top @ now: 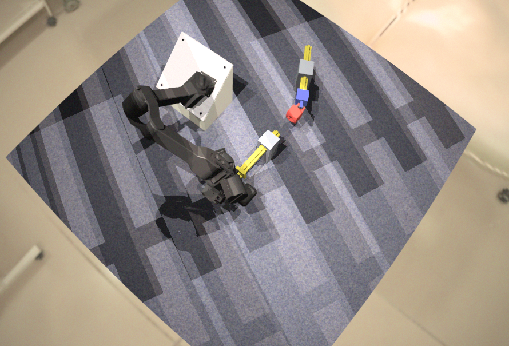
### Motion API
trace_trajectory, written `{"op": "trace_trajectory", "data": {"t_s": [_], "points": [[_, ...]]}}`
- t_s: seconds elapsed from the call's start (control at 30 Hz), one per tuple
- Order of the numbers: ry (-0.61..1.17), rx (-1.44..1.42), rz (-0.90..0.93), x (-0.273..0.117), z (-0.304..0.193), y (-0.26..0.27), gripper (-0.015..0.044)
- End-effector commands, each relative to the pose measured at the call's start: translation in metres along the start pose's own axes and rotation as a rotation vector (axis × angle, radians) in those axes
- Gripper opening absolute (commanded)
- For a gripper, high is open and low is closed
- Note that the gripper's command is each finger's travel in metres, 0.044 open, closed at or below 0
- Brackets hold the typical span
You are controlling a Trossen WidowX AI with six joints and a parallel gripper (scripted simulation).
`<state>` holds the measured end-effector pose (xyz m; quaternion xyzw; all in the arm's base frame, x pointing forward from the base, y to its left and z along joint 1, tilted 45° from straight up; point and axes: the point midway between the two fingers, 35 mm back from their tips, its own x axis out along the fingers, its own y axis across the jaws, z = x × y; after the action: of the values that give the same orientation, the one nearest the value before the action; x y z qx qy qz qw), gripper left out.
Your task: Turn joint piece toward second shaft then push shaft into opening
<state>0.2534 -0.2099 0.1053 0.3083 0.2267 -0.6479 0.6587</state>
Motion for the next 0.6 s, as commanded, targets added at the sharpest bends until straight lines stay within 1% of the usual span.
{"op": "trace_trajectory", "data": {"t_s": [0.0,0.37,0.57], "points": [[0.0,0.0,0.0,0.0,0.0,0.0,0.0067],[0.0,0.0,-0.002,0.0001,-0.0001,-0.0001,0.0067],[0.004,-0.002,-0.042,0.0015,-0.0007,-0.0008,0.0067]]}}
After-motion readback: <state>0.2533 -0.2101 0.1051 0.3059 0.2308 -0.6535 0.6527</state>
